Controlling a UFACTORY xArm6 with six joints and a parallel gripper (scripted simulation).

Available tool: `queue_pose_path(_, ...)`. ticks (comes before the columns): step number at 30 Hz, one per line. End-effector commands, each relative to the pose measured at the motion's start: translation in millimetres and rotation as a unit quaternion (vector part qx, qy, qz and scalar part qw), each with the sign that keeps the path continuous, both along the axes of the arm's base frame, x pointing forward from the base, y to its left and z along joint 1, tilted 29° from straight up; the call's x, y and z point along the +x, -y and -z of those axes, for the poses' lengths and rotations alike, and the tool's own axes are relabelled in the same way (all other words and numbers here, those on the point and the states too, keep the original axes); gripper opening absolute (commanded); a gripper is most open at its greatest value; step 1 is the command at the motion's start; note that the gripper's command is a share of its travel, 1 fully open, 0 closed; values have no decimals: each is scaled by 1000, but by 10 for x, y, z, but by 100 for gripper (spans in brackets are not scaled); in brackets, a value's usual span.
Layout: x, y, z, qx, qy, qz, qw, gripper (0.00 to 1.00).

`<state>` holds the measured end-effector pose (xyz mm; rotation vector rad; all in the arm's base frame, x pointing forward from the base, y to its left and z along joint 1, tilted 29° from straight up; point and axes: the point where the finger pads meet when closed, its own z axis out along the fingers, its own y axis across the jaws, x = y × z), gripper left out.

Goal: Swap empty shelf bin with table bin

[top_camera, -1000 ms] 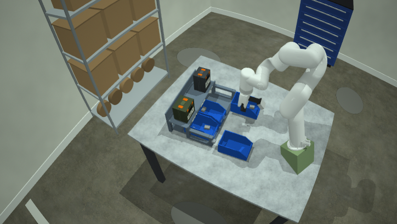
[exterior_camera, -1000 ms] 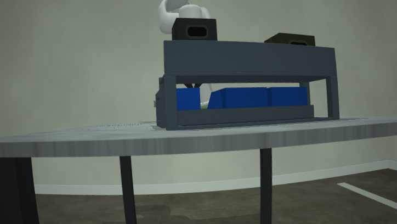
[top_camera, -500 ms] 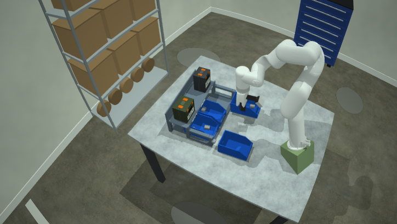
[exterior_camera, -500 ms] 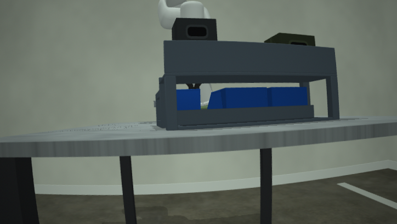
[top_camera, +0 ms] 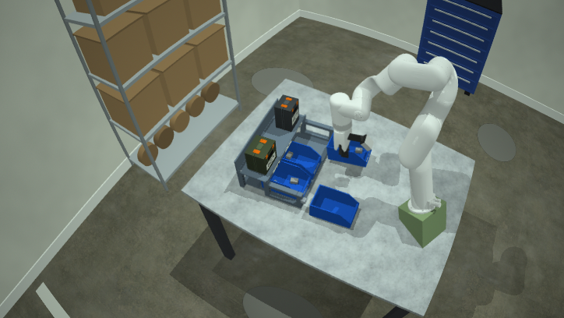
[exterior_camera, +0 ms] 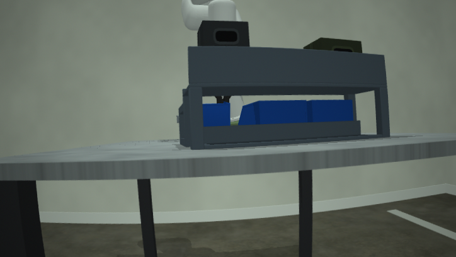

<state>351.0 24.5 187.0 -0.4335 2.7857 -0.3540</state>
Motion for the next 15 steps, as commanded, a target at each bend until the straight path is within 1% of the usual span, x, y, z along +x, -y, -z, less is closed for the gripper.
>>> queue_pose_path(1, 9, -3, -14, 0, 2, 0, 1000, 0)
queue_pose_path(15, 17, -6, -18, 0, 2, 0, 1000, 0)
